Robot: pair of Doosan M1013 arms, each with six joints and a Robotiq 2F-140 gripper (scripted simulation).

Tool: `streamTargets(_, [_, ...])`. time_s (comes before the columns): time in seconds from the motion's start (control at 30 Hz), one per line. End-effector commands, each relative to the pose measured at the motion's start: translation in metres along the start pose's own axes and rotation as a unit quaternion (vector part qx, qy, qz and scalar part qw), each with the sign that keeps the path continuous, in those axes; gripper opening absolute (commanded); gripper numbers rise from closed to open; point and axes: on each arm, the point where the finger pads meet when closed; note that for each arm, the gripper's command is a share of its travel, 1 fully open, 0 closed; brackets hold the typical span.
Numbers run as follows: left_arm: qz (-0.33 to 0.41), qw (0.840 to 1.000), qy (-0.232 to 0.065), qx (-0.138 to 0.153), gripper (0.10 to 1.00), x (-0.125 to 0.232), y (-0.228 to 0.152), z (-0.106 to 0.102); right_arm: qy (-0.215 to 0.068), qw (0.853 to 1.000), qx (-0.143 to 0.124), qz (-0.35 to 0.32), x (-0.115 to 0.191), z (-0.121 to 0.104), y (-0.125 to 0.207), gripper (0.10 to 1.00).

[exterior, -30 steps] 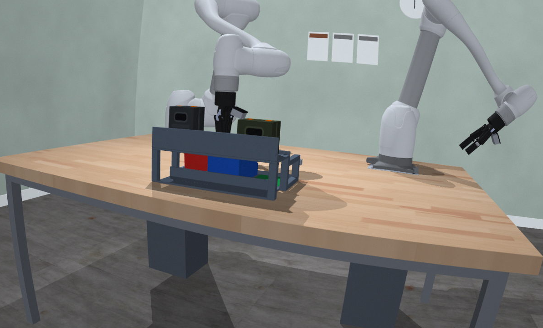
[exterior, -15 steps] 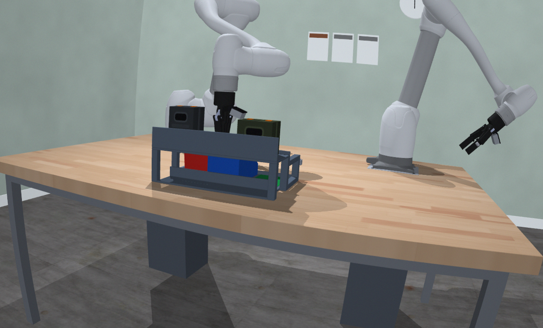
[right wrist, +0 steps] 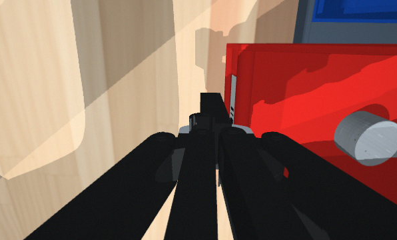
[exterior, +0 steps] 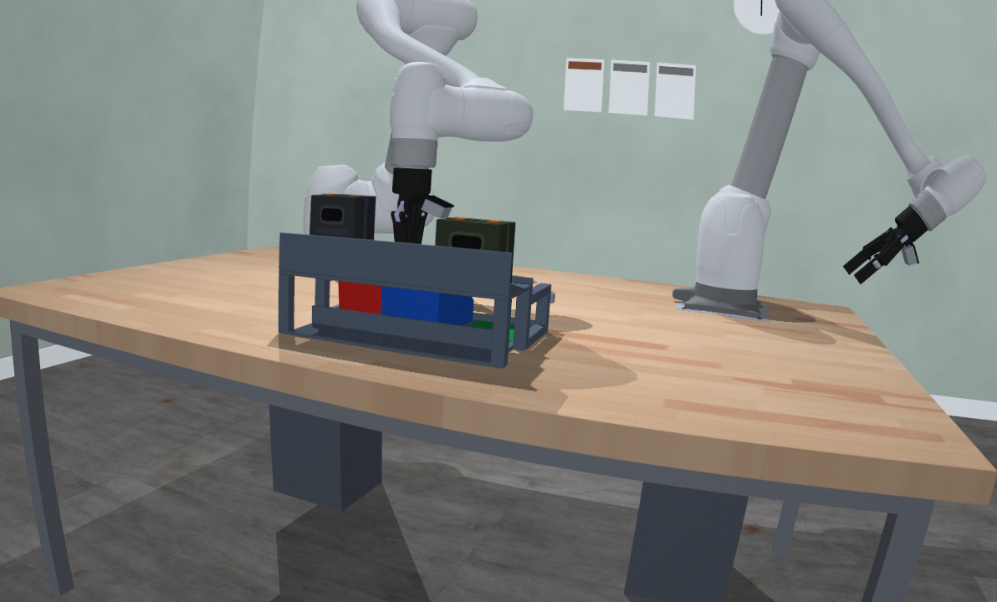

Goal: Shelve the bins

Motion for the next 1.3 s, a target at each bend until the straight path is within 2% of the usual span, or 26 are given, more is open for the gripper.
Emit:
streamTargets(0.0, [0.000,1.000,0.000,0.000,1.000,0.0001,-0.0001,0.0004,0.001,1.000,0.000,0.000,-0.0004,0.0009,0.0002,0.099])
streamTargets(1.27, [0.000,1.000,0.000,0.000,1.000,0.0001,-0.0001,0.0004,0.001,1.000,0.000,0.000,-0.0014,0.0009,0.0047,0.099])
Point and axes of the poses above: on each arm, the point where the finger pads meet when closed, its own z axis back along the fingers, its own y axis across the jaws, x = y × z, and after that the axes turned 12 degrees about -z, right-handed
